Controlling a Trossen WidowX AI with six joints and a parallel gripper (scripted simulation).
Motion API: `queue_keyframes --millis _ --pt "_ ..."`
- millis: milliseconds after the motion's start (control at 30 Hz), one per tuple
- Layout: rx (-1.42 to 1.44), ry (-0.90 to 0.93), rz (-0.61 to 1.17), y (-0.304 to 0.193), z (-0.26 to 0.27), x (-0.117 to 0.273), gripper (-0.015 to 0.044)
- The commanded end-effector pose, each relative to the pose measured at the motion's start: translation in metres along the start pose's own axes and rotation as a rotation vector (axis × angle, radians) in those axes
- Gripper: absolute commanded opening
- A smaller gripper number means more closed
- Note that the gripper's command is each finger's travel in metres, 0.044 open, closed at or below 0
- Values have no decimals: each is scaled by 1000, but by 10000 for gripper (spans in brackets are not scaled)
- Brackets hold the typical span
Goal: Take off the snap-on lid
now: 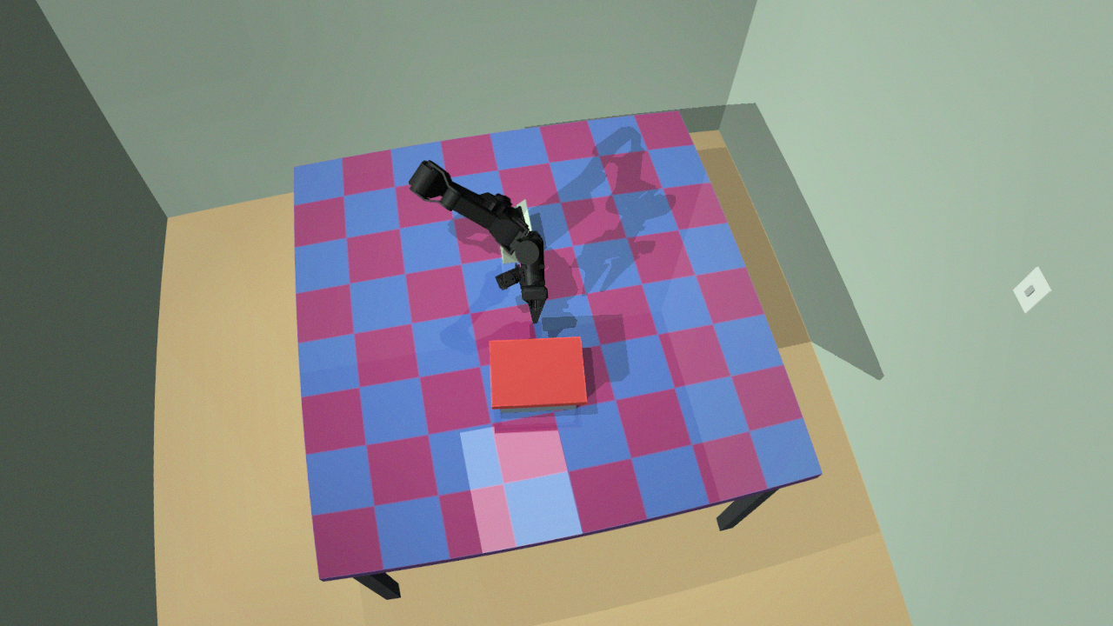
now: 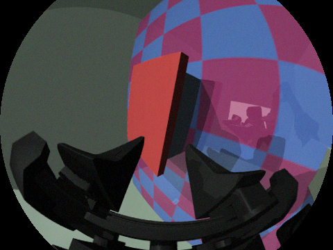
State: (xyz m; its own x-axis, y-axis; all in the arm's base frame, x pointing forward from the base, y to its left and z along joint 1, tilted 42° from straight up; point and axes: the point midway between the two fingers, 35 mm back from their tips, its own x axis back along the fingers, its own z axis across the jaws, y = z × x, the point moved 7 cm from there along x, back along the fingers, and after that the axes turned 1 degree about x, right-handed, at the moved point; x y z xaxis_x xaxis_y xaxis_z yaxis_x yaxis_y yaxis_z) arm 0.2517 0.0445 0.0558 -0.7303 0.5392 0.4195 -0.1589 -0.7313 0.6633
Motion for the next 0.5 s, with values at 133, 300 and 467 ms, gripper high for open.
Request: queue_keyframes --millis 133,300,467 --pt "2 0 5 -1 2 -12 235" --pt "3 -1 5 -1 2 -20 235" --pt "2 -1 5 -1 2 -28 235"
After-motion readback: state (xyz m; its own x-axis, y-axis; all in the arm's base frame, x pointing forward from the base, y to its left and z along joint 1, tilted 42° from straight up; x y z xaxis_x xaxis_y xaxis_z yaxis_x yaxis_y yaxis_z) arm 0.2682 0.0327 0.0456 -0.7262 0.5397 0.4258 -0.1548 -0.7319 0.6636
